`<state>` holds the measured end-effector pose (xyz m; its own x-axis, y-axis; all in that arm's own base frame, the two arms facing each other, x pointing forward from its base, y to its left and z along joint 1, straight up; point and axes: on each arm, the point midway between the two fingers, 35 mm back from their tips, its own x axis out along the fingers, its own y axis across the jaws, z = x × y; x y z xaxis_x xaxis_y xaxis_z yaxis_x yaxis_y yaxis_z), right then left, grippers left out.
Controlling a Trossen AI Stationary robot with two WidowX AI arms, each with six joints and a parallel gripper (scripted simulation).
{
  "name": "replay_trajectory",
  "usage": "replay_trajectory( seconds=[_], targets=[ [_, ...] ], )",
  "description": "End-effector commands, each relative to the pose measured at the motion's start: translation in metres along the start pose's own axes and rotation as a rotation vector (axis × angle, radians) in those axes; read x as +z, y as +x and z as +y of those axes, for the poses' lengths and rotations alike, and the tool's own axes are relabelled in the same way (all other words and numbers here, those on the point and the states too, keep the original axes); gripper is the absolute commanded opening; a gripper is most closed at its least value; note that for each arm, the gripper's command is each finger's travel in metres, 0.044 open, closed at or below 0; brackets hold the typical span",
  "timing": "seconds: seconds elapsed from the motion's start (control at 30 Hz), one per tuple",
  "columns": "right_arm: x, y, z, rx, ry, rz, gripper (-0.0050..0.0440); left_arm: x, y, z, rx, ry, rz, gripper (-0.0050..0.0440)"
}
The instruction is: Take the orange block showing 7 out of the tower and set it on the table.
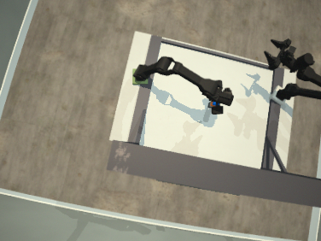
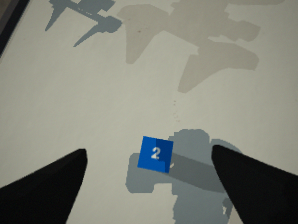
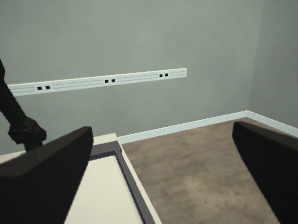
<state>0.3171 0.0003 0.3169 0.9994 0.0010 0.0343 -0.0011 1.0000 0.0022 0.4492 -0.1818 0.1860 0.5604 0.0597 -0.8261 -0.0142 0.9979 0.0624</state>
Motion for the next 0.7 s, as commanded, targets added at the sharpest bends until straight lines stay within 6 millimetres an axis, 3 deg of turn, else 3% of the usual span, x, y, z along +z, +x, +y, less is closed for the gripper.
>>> replay_trajectory(
  seconds=[0.0, 0.33, 0.4, 0.67],
  targets=[
    [0.006, -0.001, 0.000, -0.001, -0.002, -0.016, 0.0400, 0.007, 0.008, 0.001, 0.020, -0.211, 0.059, 0.0400],
    [0.006, -0.001, 0.000, -0.001, -0.002, -0.016, 0.0400, 0.008, 0.035, 0.008, 0.103, -0.712, 0.139, 0.0400],
    [0.006, -0.001, 0.000, -0.001, -0.002, -0.016, 0.0400, 0.008, 0.035, 0.008, 0.103, -0.712, 0.139, 0.0400],
    [0.006, -0.001, 0.000, -0.001, -0.002, -0.016, 0.0400, 0.004, 0.056, 0.015, 0.207, -1.164, 0.177, 0.0400]
  ],
)
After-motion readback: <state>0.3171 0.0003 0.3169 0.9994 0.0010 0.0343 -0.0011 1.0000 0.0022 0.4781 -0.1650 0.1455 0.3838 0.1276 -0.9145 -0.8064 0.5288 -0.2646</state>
